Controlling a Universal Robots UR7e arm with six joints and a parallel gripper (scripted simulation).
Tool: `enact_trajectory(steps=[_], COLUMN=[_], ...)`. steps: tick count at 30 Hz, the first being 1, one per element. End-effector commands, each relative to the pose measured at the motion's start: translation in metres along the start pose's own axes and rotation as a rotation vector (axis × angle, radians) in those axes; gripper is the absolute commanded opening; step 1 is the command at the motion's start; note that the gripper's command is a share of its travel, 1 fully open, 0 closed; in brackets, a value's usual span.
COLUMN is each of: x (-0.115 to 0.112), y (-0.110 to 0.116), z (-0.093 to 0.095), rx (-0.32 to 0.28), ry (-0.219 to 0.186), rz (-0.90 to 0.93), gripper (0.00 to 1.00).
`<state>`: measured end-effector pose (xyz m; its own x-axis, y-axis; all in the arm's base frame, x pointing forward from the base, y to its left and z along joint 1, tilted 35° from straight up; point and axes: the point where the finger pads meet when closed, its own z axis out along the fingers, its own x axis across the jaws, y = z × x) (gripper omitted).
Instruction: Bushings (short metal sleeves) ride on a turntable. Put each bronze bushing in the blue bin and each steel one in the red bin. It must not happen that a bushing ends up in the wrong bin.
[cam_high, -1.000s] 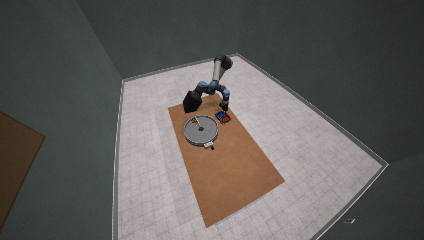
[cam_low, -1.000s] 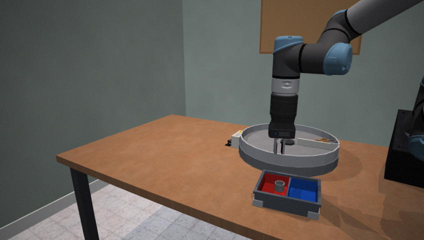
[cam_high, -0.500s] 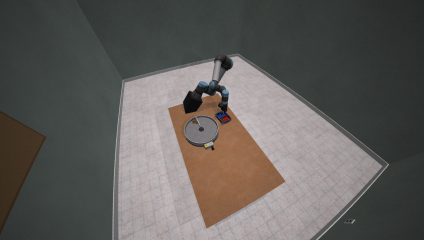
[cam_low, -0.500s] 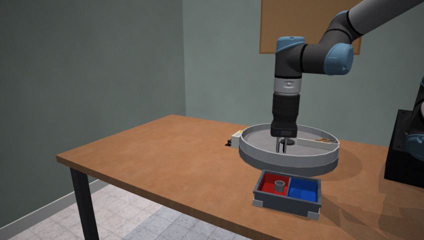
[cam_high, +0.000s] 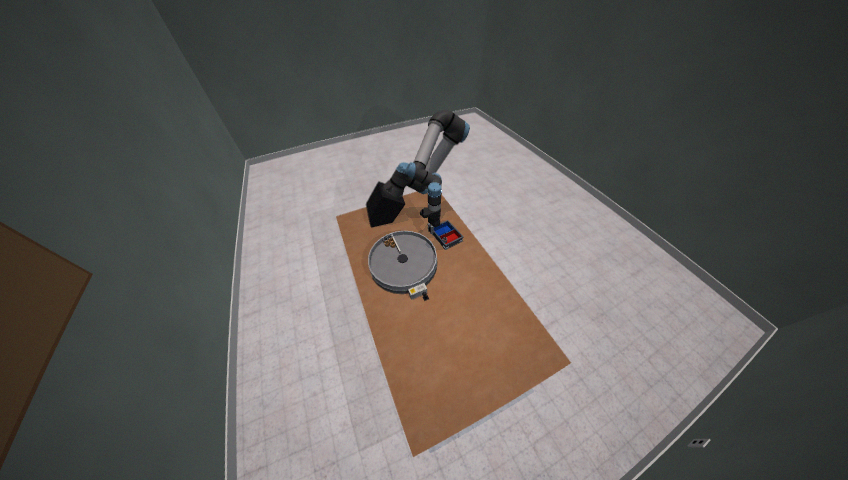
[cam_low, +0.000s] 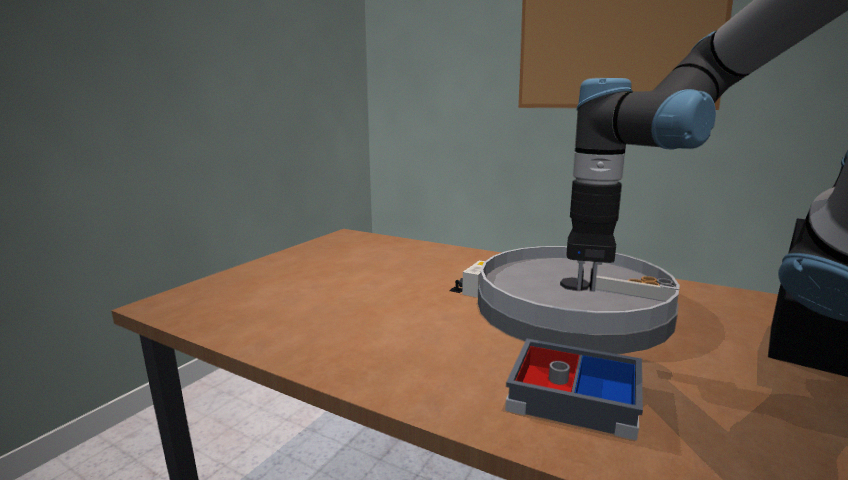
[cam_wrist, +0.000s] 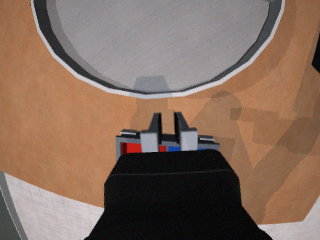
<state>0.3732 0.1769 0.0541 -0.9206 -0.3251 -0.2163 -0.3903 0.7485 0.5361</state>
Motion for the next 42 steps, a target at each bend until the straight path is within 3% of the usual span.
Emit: enact_trajectory(steps=[1,2,8,11,15,22,28,35,39,42], x=[0.004,0.004,0.03,0.03,0.049,0.056,0.081,0.087,0.106,0.107], y=[-0.012,-0.012,-0.065,-0.065,-0.103,-0.118,-0.17,-0.181,-0.22,-0.224], z=[0.0,0.0,0.002,0.002,0.003,0.003,0.005,0.005,0.006,0.006], rx=[0.0,0.0,0.0,0.0,0.0,-0.001,-0.001,-0.001,-0.001,-0.001], ry=[-0.001,-0.001,-0.001,-0.001,-0.001,-0.001,0.0,0.0,0.0,0.0], rz=[0.009,0.009,0.067,0.067,0.109,0.125,0.182,0.195,0.237,0.241], gripper=[0.4,0.4,0.4,0.4,0.4,0.4,0.4,0.4,0.4,0.4])
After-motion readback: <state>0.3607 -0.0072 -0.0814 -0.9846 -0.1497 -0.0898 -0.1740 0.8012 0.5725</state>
